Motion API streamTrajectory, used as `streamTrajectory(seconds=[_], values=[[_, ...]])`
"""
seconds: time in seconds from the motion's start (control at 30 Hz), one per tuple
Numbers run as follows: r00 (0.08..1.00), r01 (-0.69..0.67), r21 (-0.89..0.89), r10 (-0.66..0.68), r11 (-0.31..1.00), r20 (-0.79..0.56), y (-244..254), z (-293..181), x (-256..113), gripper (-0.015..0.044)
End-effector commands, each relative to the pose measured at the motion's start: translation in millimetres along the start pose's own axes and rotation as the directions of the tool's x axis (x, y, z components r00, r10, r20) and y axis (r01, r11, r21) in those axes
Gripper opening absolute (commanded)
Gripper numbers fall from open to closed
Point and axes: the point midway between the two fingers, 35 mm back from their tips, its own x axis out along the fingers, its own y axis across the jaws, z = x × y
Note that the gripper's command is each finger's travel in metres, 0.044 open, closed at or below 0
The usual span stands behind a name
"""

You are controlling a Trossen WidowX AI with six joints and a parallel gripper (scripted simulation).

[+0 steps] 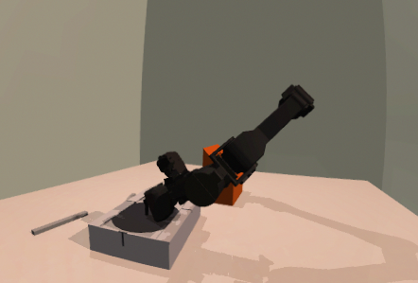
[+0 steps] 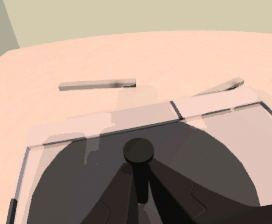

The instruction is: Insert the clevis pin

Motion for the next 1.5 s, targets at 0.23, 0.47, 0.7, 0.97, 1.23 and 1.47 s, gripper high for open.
streamTrajectory(seconds=[0.23, 0.47, 0.7, 0.97, 1.23, 1.47], values=[[1.0, 0.003, -0.004, -0.003, 1.0, -0.002, -5, 0, 1, 0.0], [1.0, 0.003, -0.004, -0.003, 1.0, -0.002, -6, 0, 1, 0.0], [1.0, 0.003, -0.004, -0.003, 1.0, -0.002, -8, 0, 1, 0.0], [1.0, 0.004, -0.004, -0.004, 1.0, -0.002, -10, 0, 1, 0.0], [1.0, 0.004, -0.005, -0.004, 1.0, -0.002, -12, 0, 1, 0.0], [1.0, 0.004, -0.005, -0.004, 1.0, -0.002, -14, 0, 1, 0.0]])
